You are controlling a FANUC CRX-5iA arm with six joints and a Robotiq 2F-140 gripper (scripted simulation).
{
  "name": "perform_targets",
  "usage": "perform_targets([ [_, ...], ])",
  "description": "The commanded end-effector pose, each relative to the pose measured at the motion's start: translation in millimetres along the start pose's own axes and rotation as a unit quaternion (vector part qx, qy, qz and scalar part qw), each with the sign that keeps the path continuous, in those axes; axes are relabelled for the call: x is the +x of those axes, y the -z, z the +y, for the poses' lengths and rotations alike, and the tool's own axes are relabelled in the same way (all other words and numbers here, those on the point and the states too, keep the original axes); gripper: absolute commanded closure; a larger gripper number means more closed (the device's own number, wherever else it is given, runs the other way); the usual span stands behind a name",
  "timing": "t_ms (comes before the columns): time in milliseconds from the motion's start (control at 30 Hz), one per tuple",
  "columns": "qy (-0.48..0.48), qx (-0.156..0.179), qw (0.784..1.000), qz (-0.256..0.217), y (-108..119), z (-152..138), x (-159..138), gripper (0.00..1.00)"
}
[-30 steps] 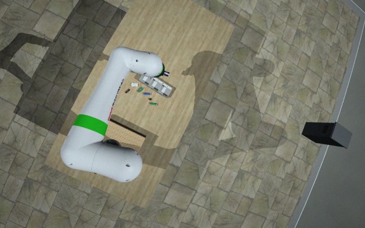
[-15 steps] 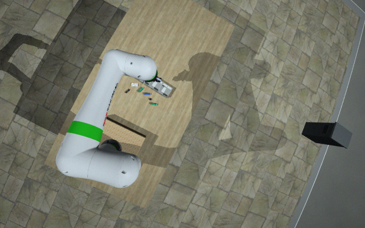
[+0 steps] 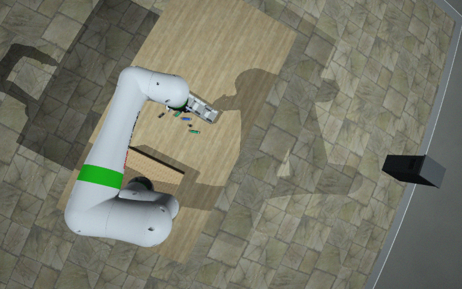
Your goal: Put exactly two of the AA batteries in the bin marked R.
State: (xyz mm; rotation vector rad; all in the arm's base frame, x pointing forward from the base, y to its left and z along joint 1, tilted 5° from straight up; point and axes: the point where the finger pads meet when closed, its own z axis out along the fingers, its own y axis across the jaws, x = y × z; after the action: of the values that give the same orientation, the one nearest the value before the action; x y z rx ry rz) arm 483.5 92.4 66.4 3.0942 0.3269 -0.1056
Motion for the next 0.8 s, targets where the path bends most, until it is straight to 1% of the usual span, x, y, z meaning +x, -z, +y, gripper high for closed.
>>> perform_targets([
  [0, -0.002, 0.002, 1.000, -0.007, -1.0, -10.2, -24.9, 0.95],
  [433, -0.002, 0.002, 1.000, -0.007, -1.0, -10.2, -24.9, 0.95],
  [500, -0.044, 0.002, 0.999, -0.007, -10.5, 0.8, -16.7, 0.95],
  [733, -0.044, 0.002, 0.999, -0.007, -43.6, 39.4, 11.8, 0.95],
  [767, -0.044, 0.002, 0.999, -0.007, -43.6, 39.4, 11.8, 0.95],
])
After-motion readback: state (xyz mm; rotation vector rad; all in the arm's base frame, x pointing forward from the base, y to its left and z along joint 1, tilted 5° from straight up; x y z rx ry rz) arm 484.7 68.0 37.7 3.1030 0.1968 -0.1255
